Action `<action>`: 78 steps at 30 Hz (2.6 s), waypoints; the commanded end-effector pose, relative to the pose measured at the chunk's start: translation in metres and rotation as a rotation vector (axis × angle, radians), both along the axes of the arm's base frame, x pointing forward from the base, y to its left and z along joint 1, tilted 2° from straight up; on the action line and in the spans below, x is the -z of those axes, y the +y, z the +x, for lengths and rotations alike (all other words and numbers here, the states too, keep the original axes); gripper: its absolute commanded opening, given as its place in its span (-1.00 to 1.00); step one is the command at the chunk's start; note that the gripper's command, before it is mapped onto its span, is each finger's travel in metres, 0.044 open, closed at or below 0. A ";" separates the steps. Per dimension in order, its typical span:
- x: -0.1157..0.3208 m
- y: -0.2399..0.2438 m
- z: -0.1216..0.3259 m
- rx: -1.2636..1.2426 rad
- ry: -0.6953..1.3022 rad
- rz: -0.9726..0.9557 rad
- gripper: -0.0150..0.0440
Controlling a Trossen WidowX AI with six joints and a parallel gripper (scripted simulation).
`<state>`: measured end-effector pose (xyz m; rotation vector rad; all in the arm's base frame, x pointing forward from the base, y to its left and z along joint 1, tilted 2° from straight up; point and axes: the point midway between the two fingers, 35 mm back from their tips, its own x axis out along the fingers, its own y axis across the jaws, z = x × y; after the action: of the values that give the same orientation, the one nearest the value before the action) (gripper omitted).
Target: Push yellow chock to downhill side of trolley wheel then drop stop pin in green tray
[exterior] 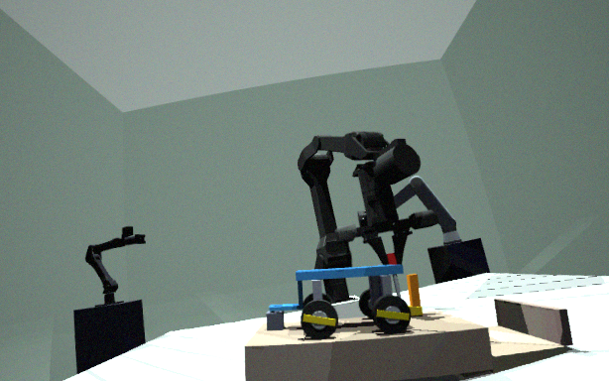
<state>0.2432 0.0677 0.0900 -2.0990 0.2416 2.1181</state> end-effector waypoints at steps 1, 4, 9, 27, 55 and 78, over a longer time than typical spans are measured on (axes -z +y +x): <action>0.007 0.002 -0.010 -0.027 0.000 0.011 -0.49; 0.011 0.002 -0.016 -0.038 0.002 0.013 -0.49; 0.013 0.002 -0.016 -0.039 0.001 0.027 -0.49; 0.065 0.025 -0.011 -0.038 -0.029 0.185 -0.49; 0.077 0.016 -0.011 -0.038 -0.029 0.185 0.15; 0.082 0.003 -0.011 -0.038 -0.029 0.183 0.15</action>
<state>0.2335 0.0713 0.0102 -2.0485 0.0120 2.0351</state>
